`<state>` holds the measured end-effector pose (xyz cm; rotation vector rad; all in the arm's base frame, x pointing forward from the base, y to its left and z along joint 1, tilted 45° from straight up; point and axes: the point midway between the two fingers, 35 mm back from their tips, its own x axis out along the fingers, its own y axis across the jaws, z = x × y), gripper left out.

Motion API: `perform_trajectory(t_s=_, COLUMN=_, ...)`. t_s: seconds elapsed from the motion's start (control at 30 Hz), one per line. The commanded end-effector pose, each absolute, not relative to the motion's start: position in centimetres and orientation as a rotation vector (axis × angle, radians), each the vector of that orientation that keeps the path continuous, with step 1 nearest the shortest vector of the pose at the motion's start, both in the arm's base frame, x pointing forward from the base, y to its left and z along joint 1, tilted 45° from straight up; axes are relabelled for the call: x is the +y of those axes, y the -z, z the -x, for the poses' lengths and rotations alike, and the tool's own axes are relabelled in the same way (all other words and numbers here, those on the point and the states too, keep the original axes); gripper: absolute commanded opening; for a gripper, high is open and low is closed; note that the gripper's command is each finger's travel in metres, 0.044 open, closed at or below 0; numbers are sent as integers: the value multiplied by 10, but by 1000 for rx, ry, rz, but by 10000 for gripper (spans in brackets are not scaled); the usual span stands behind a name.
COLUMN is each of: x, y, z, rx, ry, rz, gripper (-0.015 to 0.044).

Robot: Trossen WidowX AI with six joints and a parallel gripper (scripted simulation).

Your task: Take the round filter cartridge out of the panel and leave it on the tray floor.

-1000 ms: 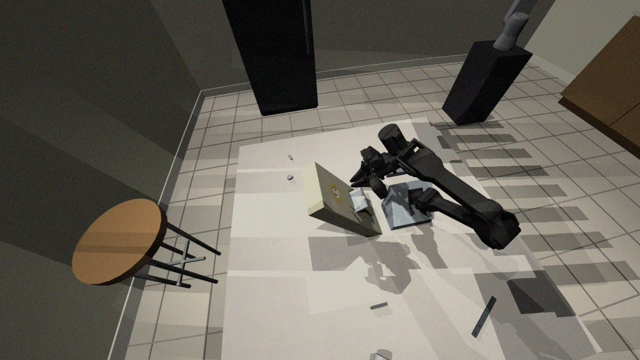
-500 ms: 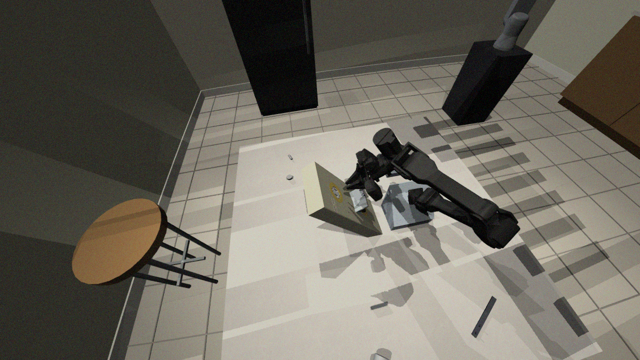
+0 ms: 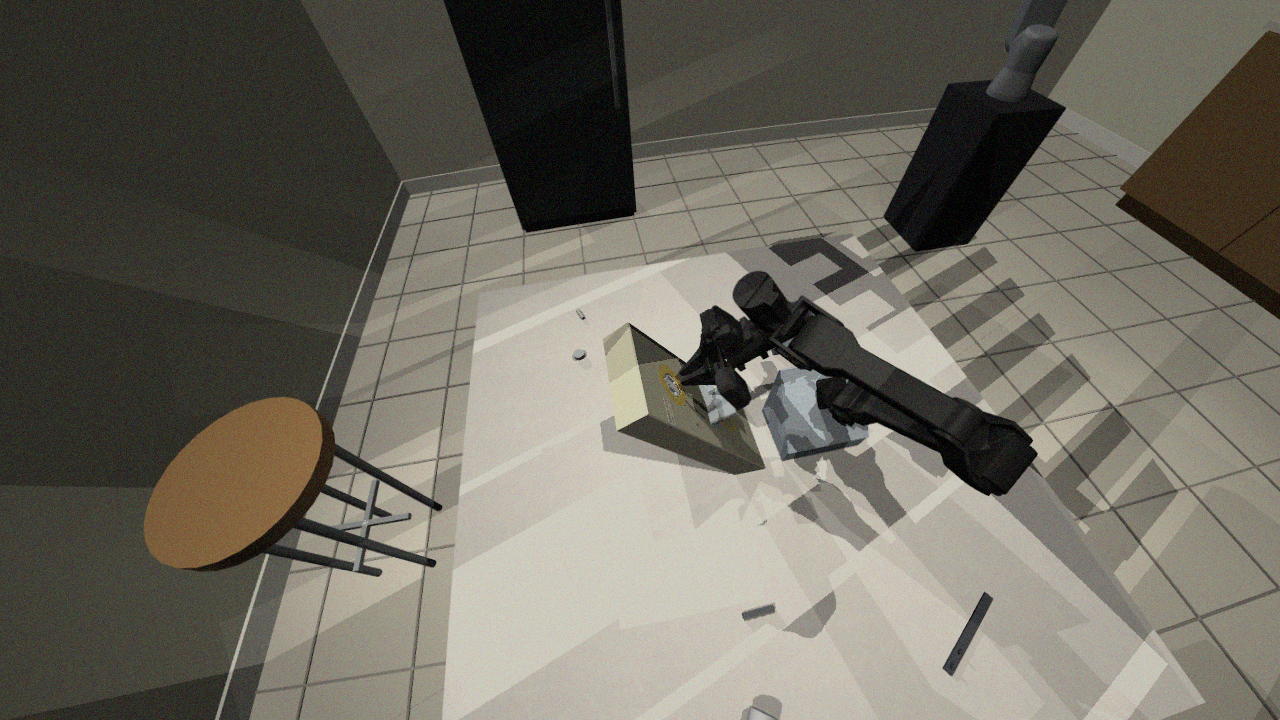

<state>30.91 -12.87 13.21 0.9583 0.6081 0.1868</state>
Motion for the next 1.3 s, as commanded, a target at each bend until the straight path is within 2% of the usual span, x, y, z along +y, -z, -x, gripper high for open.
perform_trajectory(t_s=0.0, x=-124, y=-127, z=-314, rx=612, ry=-181, rz=-968, gripper=92)
perform_trajectory(t_s=1.27, x=-121, y=-124, z=-321, rx=607, ry=-183, rz=-970, gripper=92)
